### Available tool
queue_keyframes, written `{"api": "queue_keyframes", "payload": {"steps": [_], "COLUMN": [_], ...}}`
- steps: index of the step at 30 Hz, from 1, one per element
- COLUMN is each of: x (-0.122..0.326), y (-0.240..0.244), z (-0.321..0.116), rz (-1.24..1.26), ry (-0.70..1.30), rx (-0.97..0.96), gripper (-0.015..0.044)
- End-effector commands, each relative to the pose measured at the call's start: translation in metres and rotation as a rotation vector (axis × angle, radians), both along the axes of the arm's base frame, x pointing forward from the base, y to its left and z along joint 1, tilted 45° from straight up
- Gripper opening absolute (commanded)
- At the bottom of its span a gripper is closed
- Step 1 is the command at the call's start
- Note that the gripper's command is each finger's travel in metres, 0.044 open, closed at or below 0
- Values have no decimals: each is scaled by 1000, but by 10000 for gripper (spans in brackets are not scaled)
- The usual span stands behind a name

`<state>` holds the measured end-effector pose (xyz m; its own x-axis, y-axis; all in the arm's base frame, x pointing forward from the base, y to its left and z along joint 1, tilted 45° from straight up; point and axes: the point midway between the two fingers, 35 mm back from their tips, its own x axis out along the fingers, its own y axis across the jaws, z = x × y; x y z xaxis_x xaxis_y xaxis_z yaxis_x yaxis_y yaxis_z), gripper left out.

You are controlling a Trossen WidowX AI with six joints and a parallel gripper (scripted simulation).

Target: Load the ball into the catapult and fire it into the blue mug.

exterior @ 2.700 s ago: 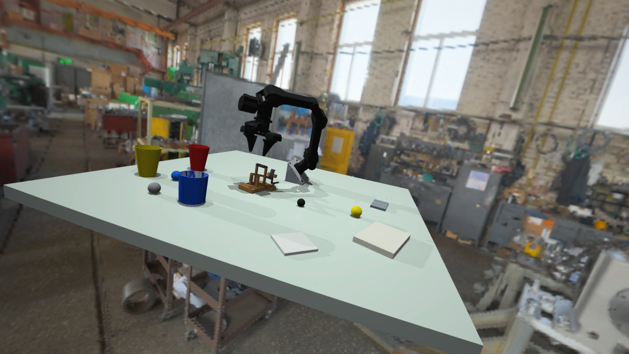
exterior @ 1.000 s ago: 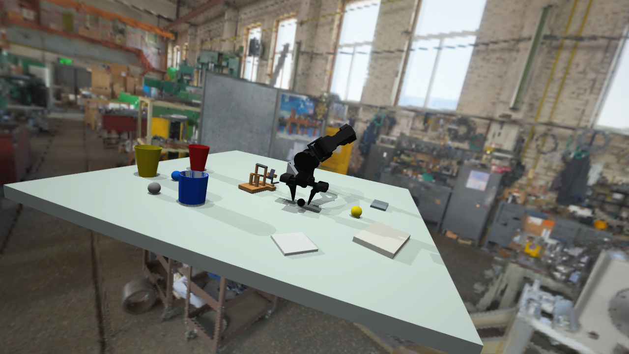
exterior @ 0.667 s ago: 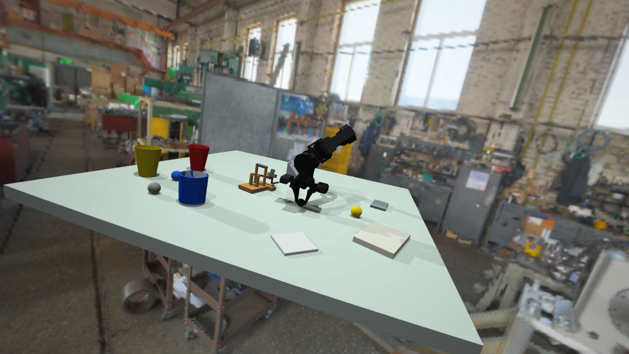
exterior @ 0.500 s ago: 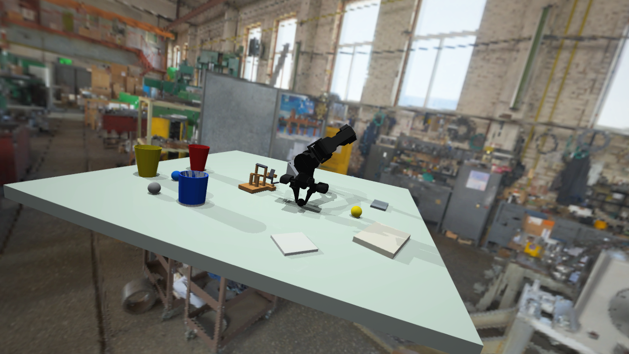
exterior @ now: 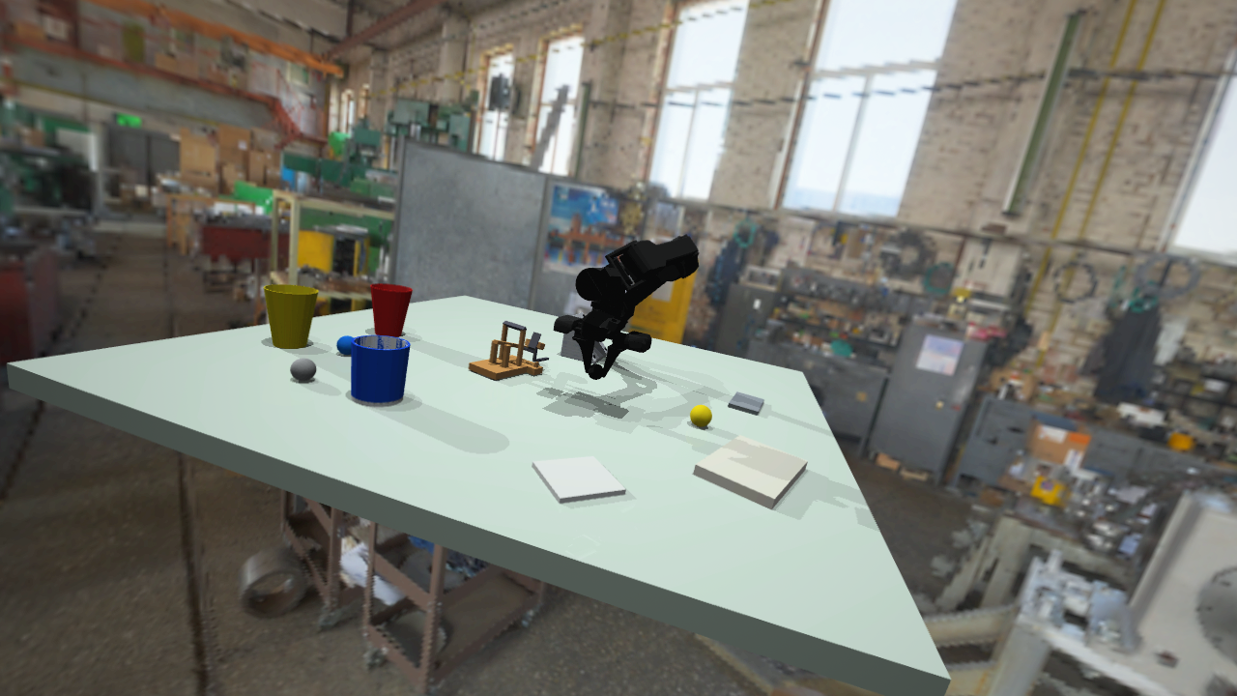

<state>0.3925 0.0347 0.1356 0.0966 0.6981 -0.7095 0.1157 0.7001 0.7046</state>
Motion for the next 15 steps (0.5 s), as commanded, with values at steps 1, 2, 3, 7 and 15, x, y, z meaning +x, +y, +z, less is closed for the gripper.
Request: {"api": "queue_keyframes", "payload": {"steps": [1,2,3,7,15], "x": [-3,-4,-5,-10,-18], "y": [-14,-18,-21,-35,-53], "z": [16,20,24,40,38], "rz": [-12,-17,-21,-38,-49], "ry": [11,14,18,32,59], "rx": [6,7,8,14,7], "gripper": [0,0,0,0,0]}}
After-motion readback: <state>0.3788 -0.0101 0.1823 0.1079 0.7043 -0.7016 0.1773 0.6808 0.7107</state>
